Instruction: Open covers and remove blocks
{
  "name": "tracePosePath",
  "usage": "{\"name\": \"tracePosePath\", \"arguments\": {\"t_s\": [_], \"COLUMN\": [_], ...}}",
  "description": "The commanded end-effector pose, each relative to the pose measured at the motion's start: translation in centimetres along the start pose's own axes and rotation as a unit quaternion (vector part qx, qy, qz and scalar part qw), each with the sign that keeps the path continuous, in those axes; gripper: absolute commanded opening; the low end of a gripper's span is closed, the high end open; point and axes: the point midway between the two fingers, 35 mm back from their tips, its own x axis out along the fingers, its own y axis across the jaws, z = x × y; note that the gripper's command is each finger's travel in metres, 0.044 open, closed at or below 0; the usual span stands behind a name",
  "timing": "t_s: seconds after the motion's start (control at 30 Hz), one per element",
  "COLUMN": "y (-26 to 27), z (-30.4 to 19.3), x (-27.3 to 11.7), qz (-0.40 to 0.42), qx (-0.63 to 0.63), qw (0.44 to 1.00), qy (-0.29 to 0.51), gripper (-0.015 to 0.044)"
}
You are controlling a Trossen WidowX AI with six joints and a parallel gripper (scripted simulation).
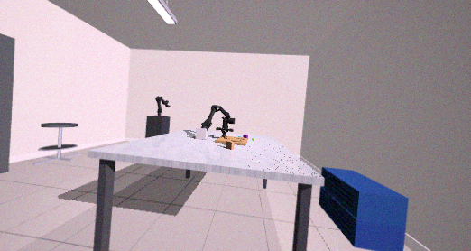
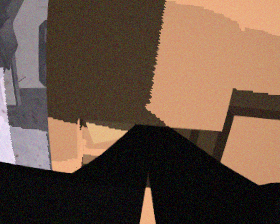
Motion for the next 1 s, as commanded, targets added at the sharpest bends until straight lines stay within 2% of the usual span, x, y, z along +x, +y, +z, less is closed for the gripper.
{"name": "tracePosePath", "arguments": {"t_s": [0.0,0.97], "y": [0.0,0.4], "z": [0.7,3.1], "x": [0.0,-0.3], "qz": [-0.001,0.0], "qx": [-0.001,-0.001], "qw": [1.0,1.0], "qy": [-0.004,-0.008], "gripper": [0.0,0.0]}}
